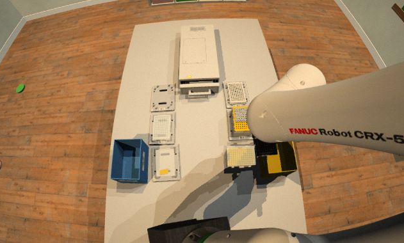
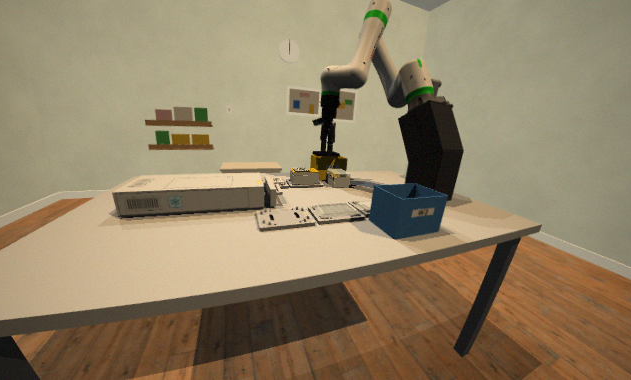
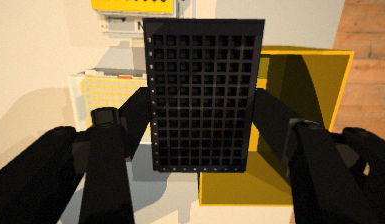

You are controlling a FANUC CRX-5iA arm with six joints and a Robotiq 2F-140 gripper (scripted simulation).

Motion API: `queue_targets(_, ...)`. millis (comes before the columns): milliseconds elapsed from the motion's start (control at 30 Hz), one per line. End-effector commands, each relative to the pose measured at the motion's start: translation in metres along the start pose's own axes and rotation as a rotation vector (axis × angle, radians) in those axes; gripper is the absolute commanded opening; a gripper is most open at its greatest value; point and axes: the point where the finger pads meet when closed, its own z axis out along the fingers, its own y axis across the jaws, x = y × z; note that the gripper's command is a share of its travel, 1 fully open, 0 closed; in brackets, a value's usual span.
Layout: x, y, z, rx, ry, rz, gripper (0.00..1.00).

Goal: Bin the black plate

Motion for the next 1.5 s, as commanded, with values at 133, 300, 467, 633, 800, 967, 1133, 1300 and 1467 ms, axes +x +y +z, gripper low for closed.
queue_targets(133, -0.01, 0.015, 0.0, 0.0, 0.001, 0.0, 0.1)
queue_targets(300, -0.017, 0.026, 0.0, 0.0, 0.001, 0.0, 0.1)
queue_targets(467, -0.022, 0.033, 0.0, 0.0, 0.001, 0.0, 0.1)
queue_targets(633, -0.029, 0.043, 0.0, 0.0, 0.001, 0.0, 0.1)
queue_targets(800, -0.037, 0.054, 0.0, 0.0, 0.001, 0.0, 0.1)
queue_targets(967, -0.043, 0.063, 0.0, 0.0, 0.001, 0.0, 0.1)
queue_targets(1133, -0.046, 0.067, 0.0, 0.0, 0.001, 0.0, 0.1)
queue_targets(1300, -0.046, 0.067, 0.0, 0.0, 0.001, 0.0, 0.1)
queue_targets(1467, -0.046, 0.067, 0.0, 0.0, 0.001, 0.0, 0.1)
